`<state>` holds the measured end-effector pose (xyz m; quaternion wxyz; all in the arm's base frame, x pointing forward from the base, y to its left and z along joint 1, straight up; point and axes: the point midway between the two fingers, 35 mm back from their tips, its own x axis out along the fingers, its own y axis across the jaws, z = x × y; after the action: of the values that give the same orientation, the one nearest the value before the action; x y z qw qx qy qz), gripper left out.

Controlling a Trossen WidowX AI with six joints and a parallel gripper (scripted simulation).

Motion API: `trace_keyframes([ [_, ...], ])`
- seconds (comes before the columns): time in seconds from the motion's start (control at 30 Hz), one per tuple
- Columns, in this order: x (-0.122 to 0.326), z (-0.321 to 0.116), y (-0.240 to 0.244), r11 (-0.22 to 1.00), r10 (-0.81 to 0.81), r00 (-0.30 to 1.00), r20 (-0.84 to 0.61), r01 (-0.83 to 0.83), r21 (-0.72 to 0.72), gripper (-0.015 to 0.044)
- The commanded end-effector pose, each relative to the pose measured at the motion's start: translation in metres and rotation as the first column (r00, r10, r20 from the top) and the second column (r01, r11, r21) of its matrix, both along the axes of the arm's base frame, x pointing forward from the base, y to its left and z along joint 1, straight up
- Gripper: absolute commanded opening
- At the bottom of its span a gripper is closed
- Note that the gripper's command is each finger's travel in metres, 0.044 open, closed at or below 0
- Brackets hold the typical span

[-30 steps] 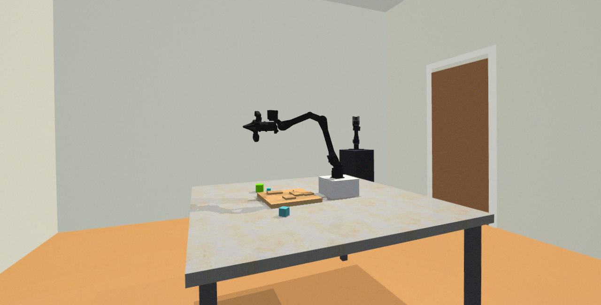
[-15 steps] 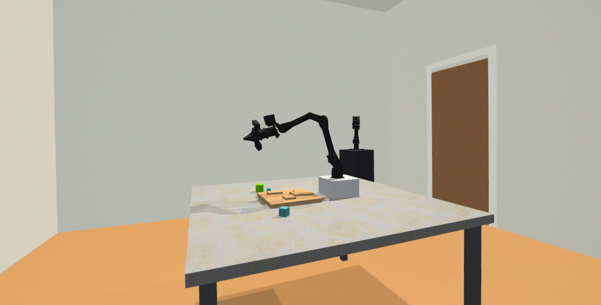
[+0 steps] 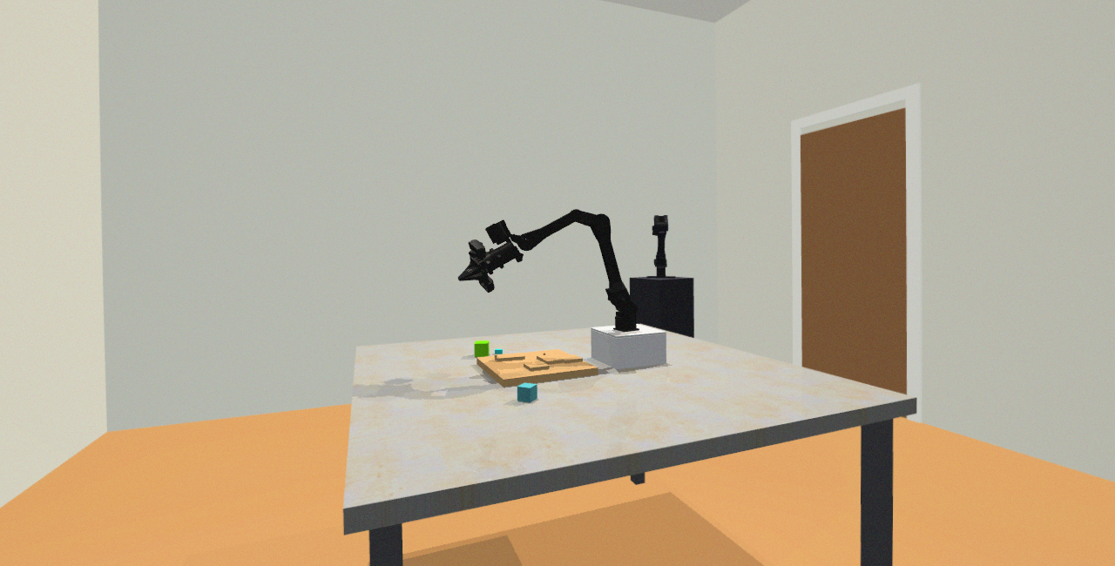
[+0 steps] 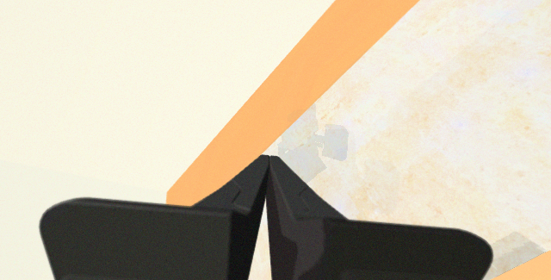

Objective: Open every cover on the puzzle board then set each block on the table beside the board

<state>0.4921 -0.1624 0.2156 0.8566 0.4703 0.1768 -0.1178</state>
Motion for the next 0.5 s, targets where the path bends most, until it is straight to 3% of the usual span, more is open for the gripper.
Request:
trace_keyframes([
  [0.0, -0.004, -0.018, 0.015, 0.999, 0.03, 0.997, -0.073, -0.032, -0.028, 0.0],
  [0.47, -0.025, -0.073, 0.06, 0.982, 0.13, 0.944, -0.302, -0.164, -0.091, 0.0],
])
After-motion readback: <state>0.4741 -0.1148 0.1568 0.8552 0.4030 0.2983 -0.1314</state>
